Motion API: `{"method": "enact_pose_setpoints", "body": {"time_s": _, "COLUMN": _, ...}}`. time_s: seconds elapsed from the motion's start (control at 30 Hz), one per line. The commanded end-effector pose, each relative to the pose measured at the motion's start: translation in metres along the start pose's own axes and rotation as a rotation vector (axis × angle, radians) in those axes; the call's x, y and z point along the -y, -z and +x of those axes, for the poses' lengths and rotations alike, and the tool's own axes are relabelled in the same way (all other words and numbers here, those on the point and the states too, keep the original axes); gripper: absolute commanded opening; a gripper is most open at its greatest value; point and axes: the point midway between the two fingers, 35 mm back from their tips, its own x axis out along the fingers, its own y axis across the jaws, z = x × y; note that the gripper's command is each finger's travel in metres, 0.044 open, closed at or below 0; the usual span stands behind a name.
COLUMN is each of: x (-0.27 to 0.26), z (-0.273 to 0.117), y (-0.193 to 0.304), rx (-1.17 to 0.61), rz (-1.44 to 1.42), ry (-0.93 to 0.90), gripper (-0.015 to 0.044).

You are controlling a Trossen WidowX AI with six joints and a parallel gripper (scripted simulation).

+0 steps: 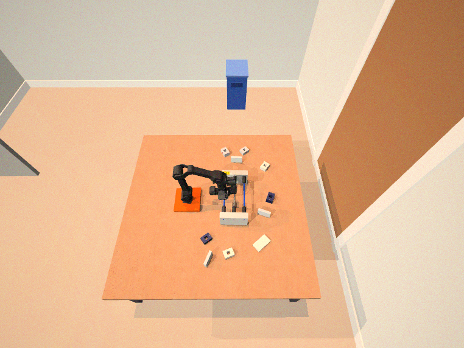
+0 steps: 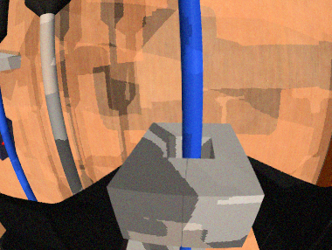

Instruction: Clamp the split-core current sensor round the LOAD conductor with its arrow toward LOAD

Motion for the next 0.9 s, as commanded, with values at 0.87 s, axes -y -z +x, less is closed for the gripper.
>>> {"method": "enact_pose_setpoints", "body": {"time_s": 0.87, "x": 0.0, "z": 0.0, "y": 0.0, "rx": 0.0, "rz": 0.0, "ry": 0.0, "gripper": 0.0115}}
